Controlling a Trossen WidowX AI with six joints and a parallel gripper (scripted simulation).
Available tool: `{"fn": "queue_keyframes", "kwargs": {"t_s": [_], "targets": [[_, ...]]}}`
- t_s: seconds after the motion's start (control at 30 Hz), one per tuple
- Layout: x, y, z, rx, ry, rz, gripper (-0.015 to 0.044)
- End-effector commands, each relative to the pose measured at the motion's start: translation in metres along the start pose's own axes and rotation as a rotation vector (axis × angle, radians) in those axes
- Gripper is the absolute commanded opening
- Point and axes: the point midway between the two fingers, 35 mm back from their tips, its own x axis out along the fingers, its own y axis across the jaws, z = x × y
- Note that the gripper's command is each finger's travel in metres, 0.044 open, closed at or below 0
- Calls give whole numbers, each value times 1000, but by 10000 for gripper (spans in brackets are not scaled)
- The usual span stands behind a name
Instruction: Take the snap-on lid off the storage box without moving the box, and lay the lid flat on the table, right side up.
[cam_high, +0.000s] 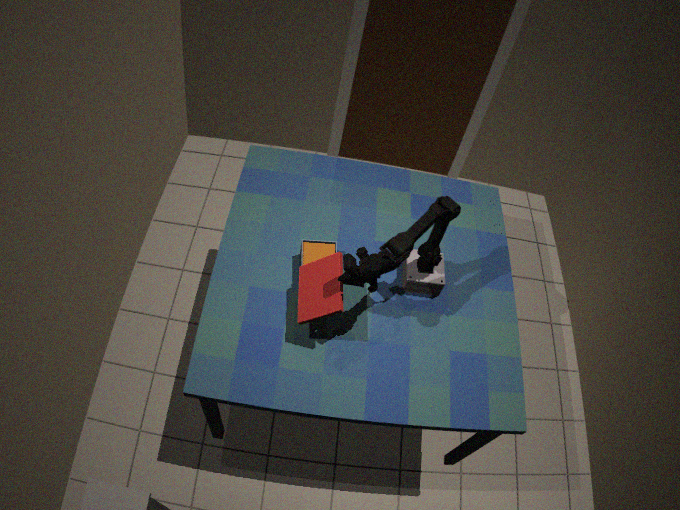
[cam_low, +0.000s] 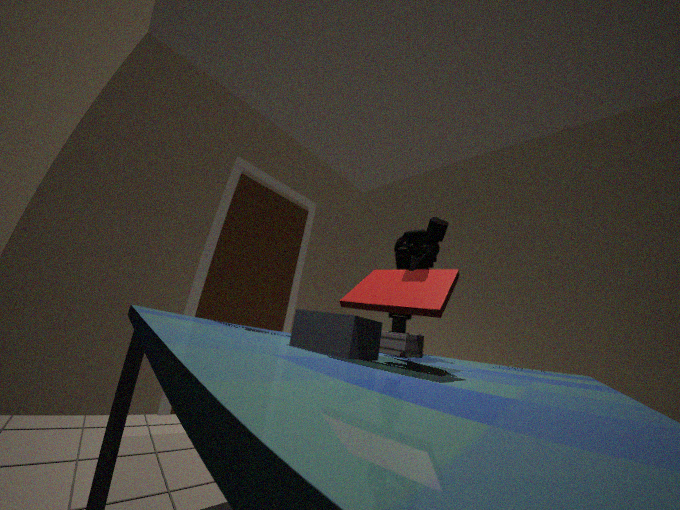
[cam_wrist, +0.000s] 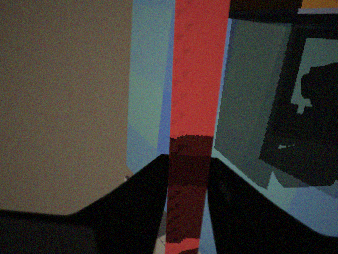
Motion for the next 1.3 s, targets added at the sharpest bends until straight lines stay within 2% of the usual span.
{"fn": "queue_keyframes", "kwargs": {"t_s": [0.0,1.27], "targets": [[-2,4,-8,11,-1,13,0],[-11,-1,-83,17,4,12,0]]}}
